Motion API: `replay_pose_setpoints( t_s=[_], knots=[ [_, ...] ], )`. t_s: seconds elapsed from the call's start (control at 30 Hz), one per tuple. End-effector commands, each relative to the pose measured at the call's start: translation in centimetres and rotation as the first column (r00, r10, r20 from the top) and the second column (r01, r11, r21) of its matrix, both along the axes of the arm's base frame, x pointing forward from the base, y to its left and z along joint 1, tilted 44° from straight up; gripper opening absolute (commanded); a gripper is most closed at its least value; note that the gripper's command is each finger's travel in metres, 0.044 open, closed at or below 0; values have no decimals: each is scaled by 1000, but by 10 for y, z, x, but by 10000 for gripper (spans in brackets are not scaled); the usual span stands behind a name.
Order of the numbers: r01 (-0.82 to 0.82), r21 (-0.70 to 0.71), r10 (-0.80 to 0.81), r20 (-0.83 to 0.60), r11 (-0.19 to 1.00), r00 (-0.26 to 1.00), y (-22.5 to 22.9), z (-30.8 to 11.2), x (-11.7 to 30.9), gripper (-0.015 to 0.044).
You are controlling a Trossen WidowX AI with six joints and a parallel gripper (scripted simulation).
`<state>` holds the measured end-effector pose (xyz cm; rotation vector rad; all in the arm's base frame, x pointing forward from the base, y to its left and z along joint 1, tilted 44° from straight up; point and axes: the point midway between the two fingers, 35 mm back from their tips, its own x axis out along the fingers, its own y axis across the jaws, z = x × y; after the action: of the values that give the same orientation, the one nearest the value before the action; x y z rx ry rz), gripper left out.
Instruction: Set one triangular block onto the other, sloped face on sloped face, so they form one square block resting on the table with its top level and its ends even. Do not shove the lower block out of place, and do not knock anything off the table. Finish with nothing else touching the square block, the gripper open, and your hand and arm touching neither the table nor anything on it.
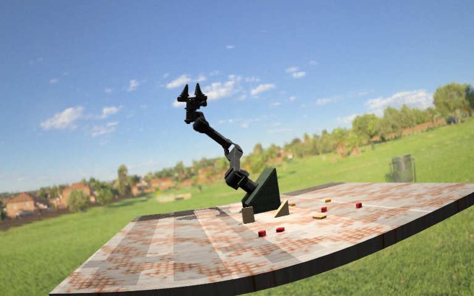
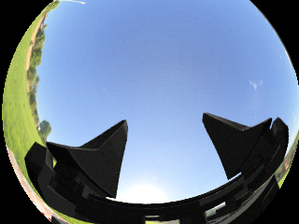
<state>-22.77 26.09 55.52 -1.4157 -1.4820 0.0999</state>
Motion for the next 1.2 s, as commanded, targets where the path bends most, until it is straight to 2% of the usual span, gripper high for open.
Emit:
replay_pose_setpoints(
  t_s=[0.0,0.03,0.17,0.3,0.57,0.87,1.17],
  knots=[
    [-3,7,4,-6,1000,1000,-2,2,2,426],
    [-14,29,14,-26,999,1000,-7,7,6,440],
    [-70,198,103,-165,978,981,-50,44,47,440],
    [-85,314,169,-251,946,953,-79,63,80,440],
    [-7,582,320,-437,813,841,-151,89,183,440],
    [191,773,505,-558,605,658,-218,77,304,440],
    [403,800,662,-597,445,453,-249,29,413,440]
  ],
)
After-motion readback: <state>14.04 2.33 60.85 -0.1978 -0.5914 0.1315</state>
